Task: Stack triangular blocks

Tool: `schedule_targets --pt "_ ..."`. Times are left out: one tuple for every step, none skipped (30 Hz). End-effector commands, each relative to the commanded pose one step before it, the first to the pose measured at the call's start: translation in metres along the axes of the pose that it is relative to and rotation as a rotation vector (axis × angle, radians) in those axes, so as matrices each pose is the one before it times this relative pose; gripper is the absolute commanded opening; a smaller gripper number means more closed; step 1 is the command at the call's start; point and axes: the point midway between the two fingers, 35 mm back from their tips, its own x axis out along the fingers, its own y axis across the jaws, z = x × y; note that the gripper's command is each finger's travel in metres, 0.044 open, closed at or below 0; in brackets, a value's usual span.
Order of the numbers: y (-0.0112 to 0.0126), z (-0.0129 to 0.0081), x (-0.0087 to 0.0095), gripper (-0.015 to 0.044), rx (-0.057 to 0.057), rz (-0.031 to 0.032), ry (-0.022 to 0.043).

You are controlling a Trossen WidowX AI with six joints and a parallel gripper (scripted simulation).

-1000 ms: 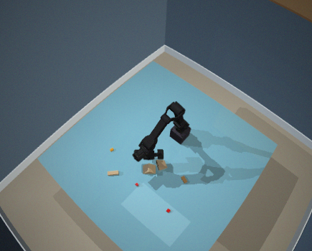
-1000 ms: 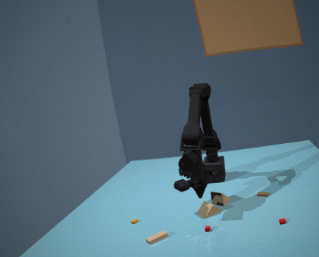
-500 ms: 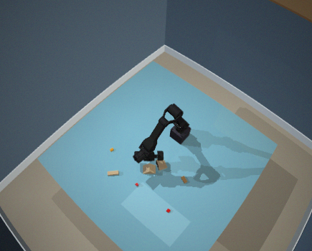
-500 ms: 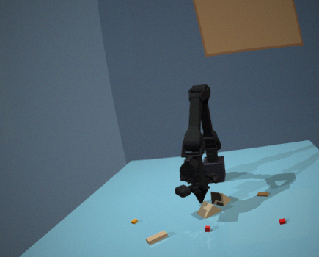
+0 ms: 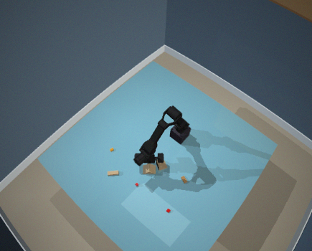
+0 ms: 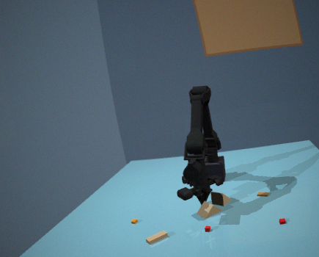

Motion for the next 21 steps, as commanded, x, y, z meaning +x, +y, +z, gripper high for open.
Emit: schedule_targets --pt "0.00113 -0.01049 -0.00148 0.0000 0.0013 0.00550 0.00229" --pt "-0.00001 -0.00215 -0.00003 0.0000 0.0000 0.00000 0.00016" --pt "-0.00001 -0.00192 -0.00003 0.0000 0.0000 0.00000 0.00014" --pt "-0.00001 -0.00184 -0.00002 0.0000 0.0000 0.00000 0.00014" --pt "0.00000 -0.00173 -0.00002 0.0000 0.0000 0.00000 0.00013" --pt "0.00000 -0.00186 -0.00002 0.0000 0.0000 0.00000 0.00014" --pt "0.00000 -0.00173 -0.00002 0.0000 0.0000 0.00000 0.00013" --pt "0.00000 -0.00172 -0.00002 0.0000 0.0000 0.00000 0.00013" --pt "0.00000 -0.00166 -0.00002 0.0000 0.0000 0.00000 0.00012" --pt "0.00000 -0.00162 -0.00002 0.0000 0.0000 0.00000 0.00012" --pt "0.00000 -0.00168 -0.00002 0.0000 0.0000 0.00000 0.00012" --pt "0.00000 -0.00183 -0.00002 0.0000 0.0000 0.00000 0.00014" --pt "0.00000 -0.00162 -0.00002 0.0000 0.0000 0.00000 0.00012" --pt "0.00000 -0.00165 -0.00002 0.0000 0.0000 0.00000 0.00012" --pt "0.00000 -0.00170 -0.00002 0.0000 0.0000 0.00000 0.00013" --pt "0.00000 -0.00159 -0.00002 0.0000 0.0000 0.00000 0.00012" --pt "0.00000 -0.00176 -0.00002 0.0000 0.0000 0.00000 0.00013" --pt "0.00000 -0.00209 -0.00003 0.0000 0.0000 0.00000 0.00015" --pt "0.00000 -0.00213 -0.00003 0.0000 0.0000 0.00000 0.00016" --pt "0.00000 -0.00193 -0.00003 0.0000 0.0000 0.00000 0.00014" --pt "0.00000 -0.00185 -0.00003 0.0000 0.0000 0.00000 0.00014"
